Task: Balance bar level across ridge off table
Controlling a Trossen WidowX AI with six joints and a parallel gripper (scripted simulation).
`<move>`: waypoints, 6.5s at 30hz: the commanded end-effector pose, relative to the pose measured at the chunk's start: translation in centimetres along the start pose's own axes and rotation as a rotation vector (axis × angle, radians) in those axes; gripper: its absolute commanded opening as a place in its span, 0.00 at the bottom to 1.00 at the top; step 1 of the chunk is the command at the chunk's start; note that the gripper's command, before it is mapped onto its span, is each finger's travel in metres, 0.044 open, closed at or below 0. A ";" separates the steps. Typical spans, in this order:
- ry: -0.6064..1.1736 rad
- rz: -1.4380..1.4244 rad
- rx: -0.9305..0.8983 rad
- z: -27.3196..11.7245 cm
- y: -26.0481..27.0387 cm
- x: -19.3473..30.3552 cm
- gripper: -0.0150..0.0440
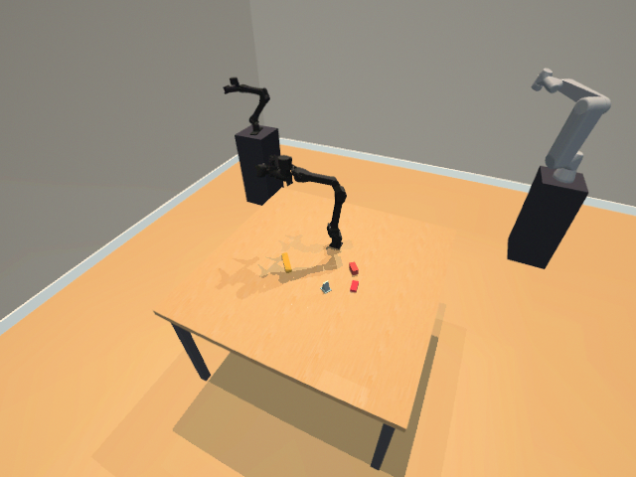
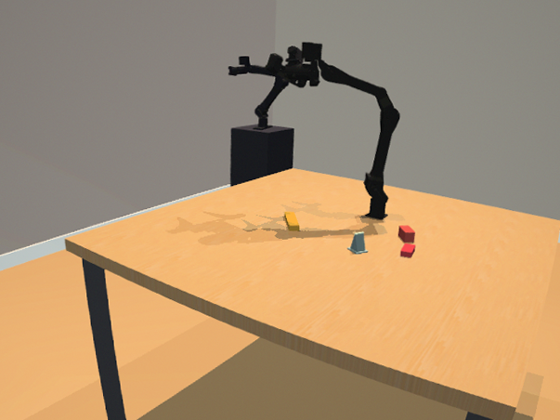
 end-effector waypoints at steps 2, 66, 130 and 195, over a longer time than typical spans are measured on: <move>0.179 -0.292 -0.056 0.2 0.6 5.4 0.79; 1.443 -2.044 -1.507 -16.8 -8.9 35.4 0.79; 1.443 -2.047 -1.497 -16.8 -11.7 39.4 0.26; 1.395 -2.093 -1.620 -23.8 -3.4 32.6 0.25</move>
Point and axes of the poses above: the point midway between the two fingers, 35 mm back from their tips, its own z axis out along the fingers, its own y axis across the jaws, x = y × z, the point moved 6 cm from there along -z, back along the fingers, and after that the axes turned 14 degrees about z, right-handed, at the moved point
